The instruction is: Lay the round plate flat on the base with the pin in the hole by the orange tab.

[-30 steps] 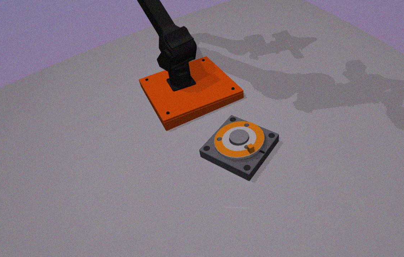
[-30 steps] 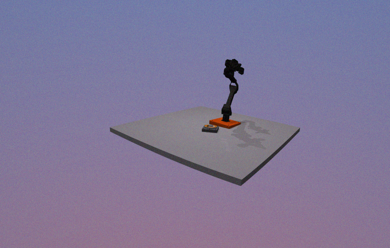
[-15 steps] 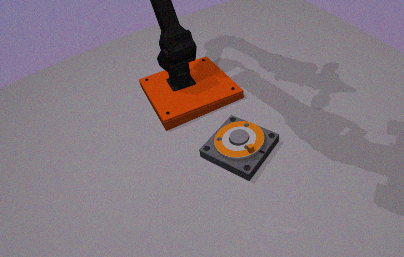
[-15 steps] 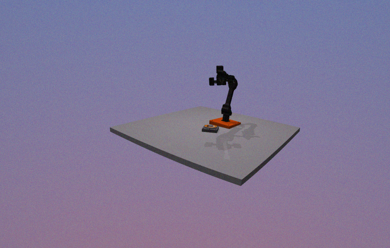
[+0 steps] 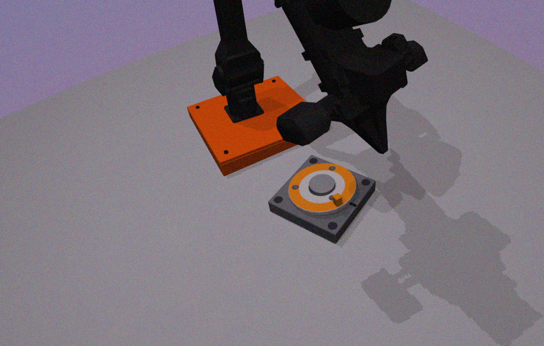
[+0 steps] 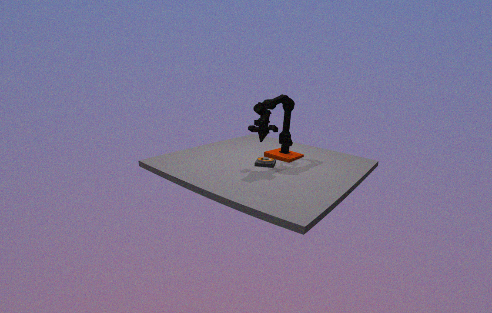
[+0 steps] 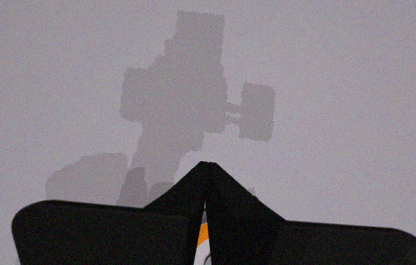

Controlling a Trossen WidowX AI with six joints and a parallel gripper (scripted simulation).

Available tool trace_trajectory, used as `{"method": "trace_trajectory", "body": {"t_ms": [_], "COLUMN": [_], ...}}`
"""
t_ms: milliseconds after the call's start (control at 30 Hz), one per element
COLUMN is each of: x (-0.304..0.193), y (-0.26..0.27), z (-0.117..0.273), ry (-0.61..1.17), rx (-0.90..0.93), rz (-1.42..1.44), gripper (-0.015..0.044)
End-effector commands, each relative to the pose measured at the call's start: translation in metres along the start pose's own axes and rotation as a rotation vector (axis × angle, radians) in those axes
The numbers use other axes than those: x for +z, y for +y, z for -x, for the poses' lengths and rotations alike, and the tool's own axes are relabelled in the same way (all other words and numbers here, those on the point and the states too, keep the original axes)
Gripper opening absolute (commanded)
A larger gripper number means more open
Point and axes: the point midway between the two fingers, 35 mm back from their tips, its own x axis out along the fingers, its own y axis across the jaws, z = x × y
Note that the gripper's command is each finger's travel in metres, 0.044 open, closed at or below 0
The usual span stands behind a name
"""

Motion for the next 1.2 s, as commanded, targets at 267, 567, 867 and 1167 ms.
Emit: {"method": "trace_trajectory", "body": {"t_ms": [267, 567, 867, 1167], "x": [-0.075, -0.079, -0.097, -0.096], "y": [-0.05, -0.05, -0.054, -0.05], "z": [-0.038, -0.048, -0.08, -0.081], "ry": [0.481, 0.481, 0.481, 0.481], "rx": [-0.174, -0.174, -0.174, -0.173], "rz": [-0.093, -0.094, -0.094, -0.094], "gripper": [0.0, 0.0, 0.0, 0.0]}}
